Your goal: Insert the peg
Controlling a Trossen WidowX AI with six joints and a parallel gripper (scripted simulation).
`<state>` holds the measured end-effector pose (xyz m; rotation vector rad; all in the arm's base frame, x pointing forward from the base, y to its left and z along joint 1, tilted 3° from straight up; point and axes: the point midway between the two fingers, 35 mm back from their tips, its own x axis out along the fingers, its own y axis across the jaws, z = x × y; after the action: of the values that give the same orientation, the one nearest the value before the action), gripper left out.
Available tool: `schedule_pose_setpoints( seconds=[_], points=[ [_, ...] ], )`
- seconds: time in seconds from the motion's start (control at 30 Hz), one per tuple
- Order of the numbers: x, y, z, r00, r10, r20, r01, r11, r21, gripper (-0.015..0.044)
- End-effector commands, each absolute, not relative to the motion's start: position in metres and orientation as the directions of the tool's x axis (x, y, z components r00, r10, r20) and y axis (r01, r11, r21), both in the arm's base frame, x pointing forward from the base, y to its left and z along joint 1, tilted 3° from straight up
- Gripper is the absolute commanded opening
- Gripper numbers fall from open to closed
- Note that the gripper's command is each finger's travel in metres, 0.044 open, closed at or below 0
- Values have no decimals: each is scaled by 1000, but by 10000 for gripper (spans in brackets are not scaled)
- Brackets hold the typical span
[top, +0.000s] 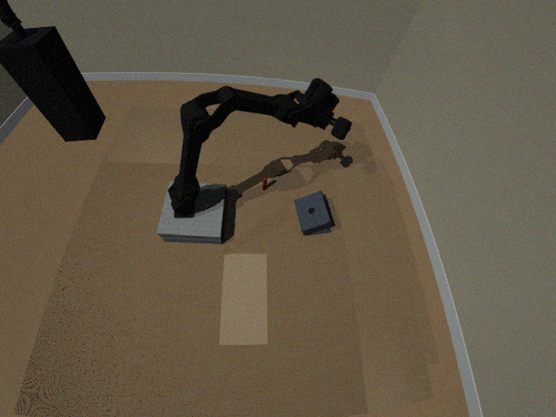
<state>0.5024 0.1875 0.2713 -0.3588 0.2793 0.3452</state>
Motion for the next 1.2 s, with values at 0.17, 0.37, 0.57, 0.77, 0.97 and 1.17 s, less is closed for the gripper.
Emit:
schedule_pose_setpoints(
  seconds=[0.17,0.37,0.57,0.77,0.97,1.17],
  points=[
    [487,185,236,848,272,-455,-485,744,-460,440],
    [475,182,217,806,261,-531,-560,625,-544,440],
    [462,179,198,759,248,-602,-635,487,-600,440],
    [448,175,180,705,232,-670,-705,334,-626,440],
    [432,170,164,646,214,-732,-763,171,-623,440],
    [416,165,149,583,194,-789,-805,4,-594,440]
  ],
)
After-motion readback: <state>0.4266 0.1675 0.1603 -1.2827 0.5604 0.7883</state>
